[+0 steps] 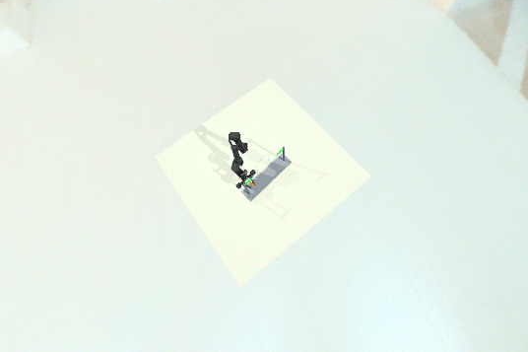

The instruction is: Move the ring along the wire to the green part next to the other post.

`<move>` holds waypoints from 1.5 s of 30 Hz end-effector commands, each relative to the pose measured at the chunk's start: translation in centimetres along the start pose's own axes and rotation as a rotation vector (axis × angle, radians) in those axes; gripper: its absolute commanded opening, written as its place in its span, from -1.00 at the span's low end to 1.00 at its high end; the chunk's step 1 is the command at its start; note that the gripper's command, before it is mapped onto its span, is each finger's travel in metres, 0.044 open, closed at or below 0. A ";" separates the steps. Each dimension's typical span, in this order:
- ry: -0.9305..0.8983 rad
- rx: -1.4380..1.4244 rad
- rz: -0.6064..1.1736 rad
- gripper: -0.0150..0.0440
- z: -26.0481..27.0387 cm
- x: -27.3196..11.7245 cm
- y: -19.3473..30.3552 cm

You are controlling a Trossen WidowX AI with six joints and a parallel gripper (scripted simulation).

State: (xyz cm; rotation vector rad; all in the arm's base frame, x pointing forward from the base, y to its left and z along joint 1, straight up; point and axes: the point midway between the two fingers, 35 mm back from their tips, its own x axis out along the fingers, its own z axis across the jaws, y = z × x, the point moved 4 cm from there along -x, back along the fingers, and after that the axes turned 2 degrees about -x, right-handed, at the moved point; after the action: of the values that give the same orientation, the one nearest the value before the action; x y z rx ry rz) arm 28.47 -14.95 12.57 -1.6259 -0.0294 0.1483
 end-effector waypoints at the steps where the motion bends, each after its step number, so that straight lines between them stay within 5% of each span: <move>1: 0.002 0.000 -0.006 0.05 -0.1 0.8 -0.2; 36: 0.002 0.000 -0.009 0.05 0.1 1.8 -0.2; 45: -0.002 -0.002 -0.007 -0.75 0.2 1.8 -0.1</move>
State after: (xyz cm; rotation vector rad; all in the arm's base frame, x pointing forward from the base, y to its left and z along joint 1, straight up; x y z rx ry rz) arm 30.21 -14.58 12.53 -1.6281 -0.0365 0.1445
